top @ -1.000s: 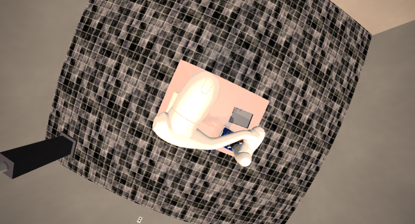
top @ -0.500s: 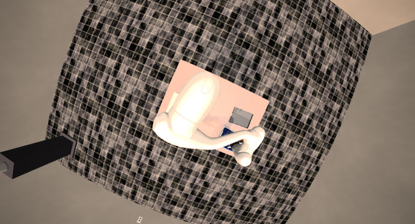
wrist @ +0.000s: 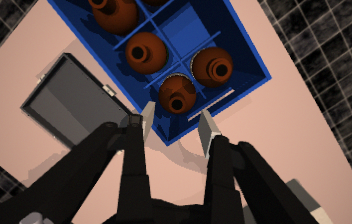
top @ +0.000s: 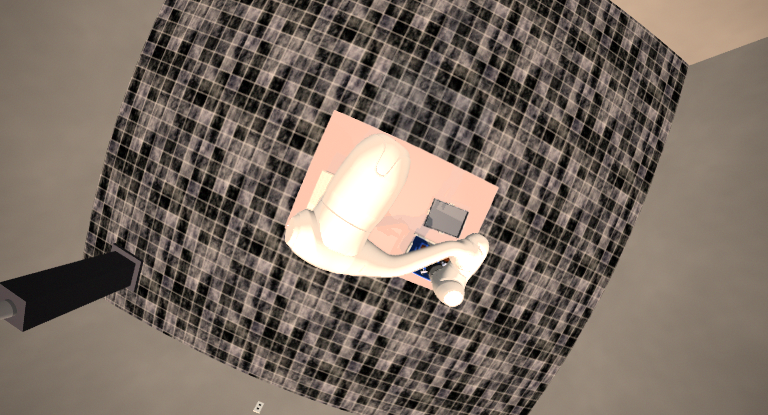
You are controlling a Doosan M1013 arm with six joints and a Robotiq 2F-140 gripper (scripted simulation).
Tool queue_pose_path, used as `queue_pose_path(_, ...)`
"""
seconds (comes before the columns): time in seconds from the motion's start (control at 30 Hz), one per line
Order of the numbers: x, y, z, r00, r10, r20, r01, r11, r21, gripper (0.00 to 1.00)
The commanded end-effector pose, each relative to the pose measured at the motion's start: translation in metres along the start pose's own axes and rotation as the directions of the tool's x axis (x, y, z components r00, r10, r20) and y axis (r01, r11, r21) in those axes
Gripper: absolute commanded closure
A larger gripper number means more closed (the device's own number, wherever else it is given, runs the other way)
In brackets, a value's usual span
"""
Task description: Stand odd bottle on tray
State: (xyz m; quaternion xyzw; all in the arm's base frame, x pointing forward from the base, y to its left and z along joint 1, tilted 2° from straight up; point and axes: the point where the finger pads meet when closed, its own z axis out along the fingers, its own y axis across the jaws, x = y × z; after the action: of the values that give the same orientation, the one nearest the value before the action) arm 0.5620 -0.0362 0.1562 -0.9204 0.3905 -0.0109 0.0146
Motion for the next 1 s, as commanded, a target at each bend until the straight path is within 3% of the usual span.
queue_pose_path(0.0, 0.000, 0.000, 0.004, 1.000, 0.000, 0.000, 0.000, 1.000, 0.000, 0.62)
queue_pose_path(0.97, 0.000, 0.000, 0.031, 1.000, 0.000, 0.000, 0.000, 1.000, 0.000, 0.62)
